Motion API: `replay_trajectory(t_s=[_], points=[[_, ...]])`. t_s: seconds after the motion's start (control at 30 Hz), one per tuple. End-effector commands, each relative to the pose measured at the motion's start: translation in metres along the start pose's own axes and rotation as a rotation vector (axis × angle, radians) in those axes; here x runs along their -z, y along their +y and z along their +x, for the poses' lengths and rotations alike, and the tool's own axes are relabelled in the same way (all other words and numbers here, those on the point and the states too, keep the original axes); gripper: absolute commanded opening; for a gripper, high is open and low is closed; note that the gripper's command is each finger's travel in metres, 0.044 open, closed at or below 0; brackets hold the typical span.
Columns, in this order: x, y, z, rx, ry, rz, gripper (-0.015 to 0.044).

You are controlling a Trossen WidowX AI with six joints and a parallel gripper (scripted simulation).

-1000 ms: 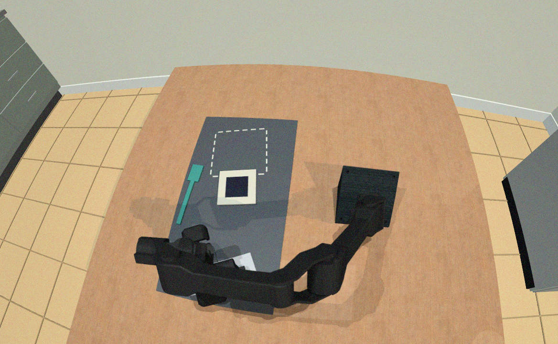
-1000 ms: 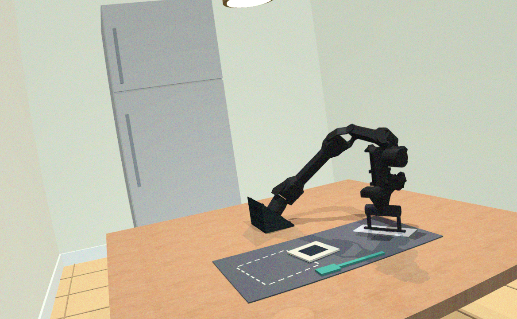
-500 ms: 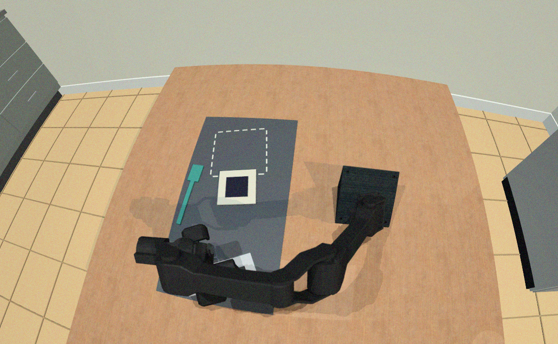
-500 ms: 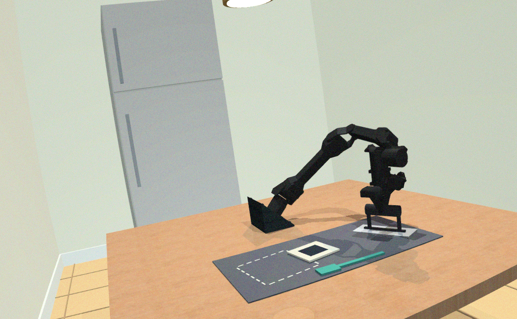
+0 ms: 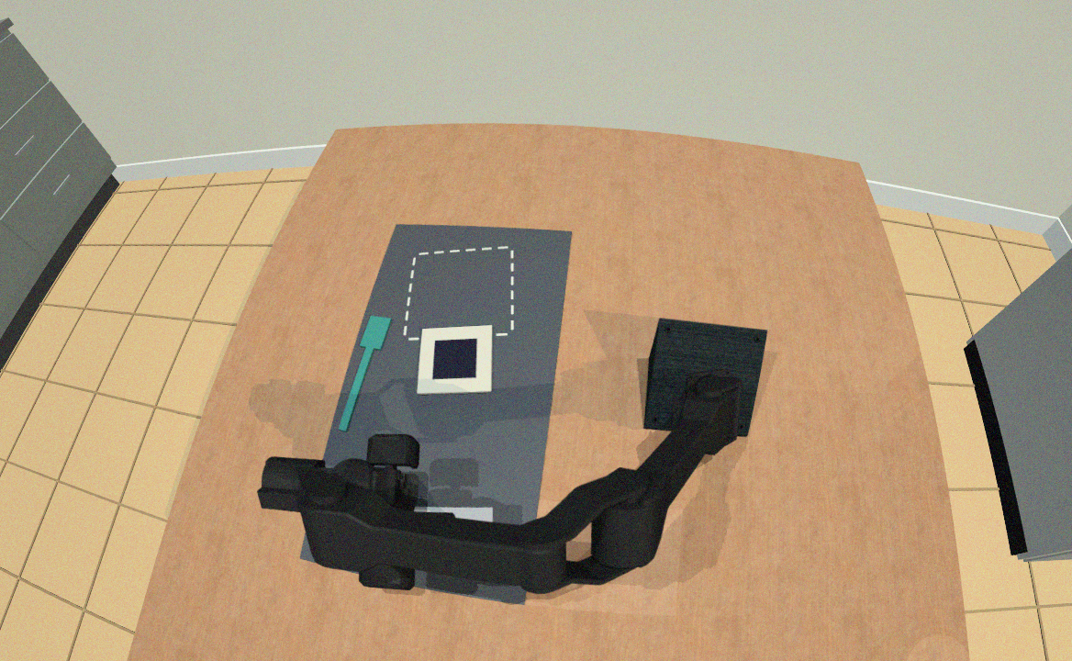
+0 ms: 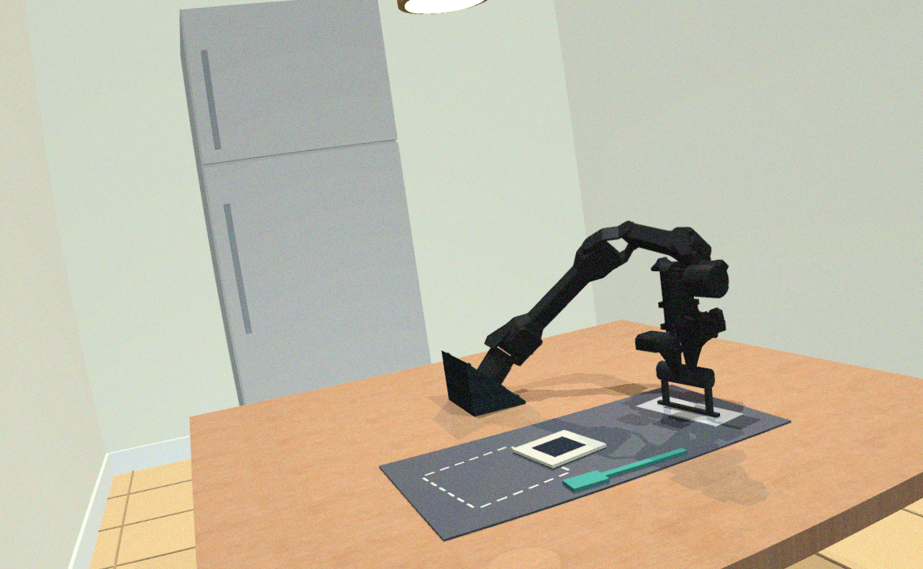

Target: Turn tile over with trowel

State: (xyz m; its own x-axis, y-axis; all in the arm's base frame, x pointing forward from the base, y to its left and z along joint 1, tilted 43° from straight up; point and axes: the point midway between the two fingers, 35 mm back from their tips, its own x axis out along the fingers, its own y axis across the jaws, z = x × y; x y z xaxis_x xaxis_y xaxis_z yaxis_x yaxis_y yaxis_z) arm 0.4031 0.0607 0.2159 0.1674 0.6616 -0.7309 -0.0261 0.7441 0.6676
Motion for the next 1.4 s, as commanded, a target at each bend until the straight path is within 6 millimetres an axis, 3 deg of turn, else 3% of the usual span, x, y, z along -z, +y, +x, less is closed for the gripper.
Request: replay_trajectory(t_s=[0.0,0.83,1.17,1.37], points=[[0.0003,0.0001,0.0004,-0.001,0.002,0.145,0.0130],[0.0002,0.0000,0.0004,0.000,0.002,0.873,0.0130],[0.0002,0.0000,0.0004,0.000,0.002,0.892,0.0130],[0.0002,0.0000,0.0004,0.000,0.002,0.892,0.0270]])
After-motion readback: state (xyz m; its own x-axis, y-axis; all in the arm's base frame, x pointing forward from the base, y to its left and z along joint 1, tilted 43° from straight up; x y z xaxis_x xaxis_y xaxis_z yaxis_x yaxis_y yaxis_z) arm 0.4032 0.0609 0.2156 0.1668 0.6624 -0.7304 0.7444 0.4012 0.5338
